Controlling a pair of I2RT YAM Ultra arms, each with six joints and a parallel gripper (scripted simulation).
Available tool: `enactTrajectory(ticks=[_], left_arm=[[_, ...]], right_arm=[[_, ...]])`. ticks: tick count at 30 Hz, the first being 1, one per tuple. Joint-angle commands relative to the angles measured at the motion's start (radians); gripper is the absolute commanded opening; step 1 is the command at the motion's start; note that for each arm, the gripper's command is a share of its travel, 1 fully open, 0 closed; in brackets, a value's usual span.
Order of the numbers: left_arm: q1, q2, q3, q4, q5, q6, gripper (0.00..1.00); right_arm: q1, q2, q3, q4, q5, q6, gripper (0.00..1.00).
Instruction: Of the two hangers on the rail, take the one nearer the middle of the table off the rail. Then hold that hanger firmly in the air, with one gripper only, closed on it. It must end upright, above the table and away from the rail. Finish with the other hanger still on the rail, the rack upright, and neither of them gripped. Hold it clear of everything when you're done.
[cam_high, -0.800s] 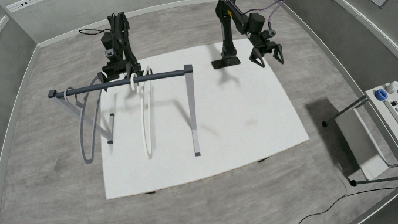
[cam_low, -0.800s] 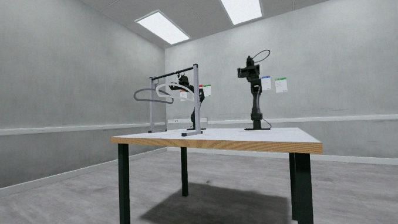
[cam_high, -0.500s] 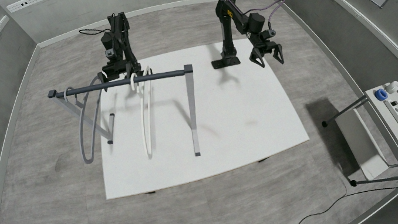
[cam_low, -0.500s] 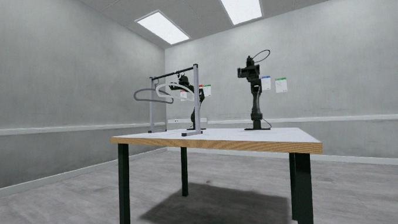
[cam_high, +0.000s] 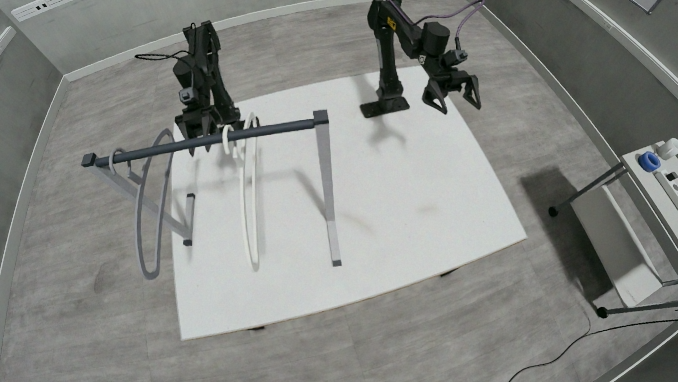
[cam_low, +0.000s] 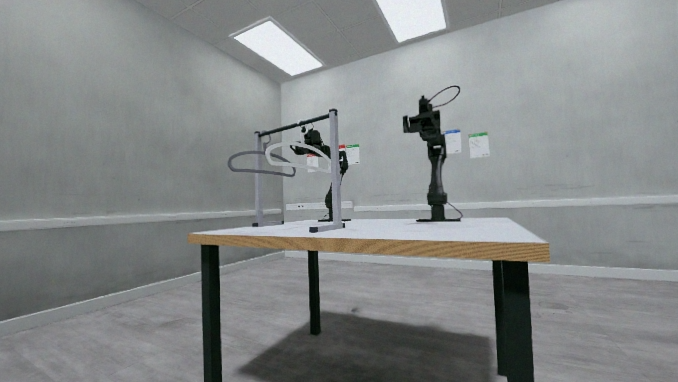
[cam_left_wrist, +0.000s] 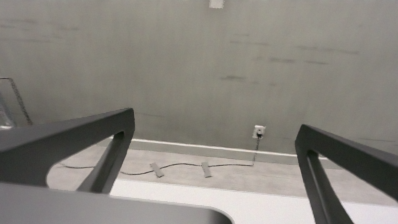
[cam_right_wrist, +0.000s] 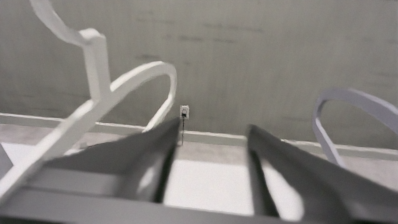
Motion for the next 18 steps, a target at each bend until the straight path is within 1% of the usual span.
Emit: enactTrajectory(ticks=[1,4,8,10,11,16,18], left_arm=[[-0.059,-0.081,-0.044,0.077,0.091,-0.028,1.00],[-0.160,-0.159,-0.111,0.164,0.156,-0.049,1.00],[-0.322,-0.200,-0.173,0.278,0.169,-0.046,1.00],[-0.322,-0.200,-0.173,0.278,0.169,-0.046,1.00],[-0.398,-0.171,-0.184,0.330,0.143,-0.029,1.00],[-0.594,-0.134,-0.218,0.480,0.188,-0.017,1.00],[-0.659,-0.100,-0.206,0.537,0.201,-0.012,1.00]], right_arm=[[0.044,0.032,0.079,-0.117,0.101,0.039,0.31],[0.103,0.075,0.173,-0.228,0.199,0.071,0.31],[0.173,0.131,0.295,-0.358,0.307,0.107,0.31],[0.173,0.131,0.295,-0.358,0.307,0.107,0.31],[0.197,0.156,0.345,-0.408,0.345,0.123,0.31],[0.289,0.226,0.497,-0.549,0.468,0.161,0.31],[0.324,0.254,0.556,-0.601,0.513,0.176,0.31]])
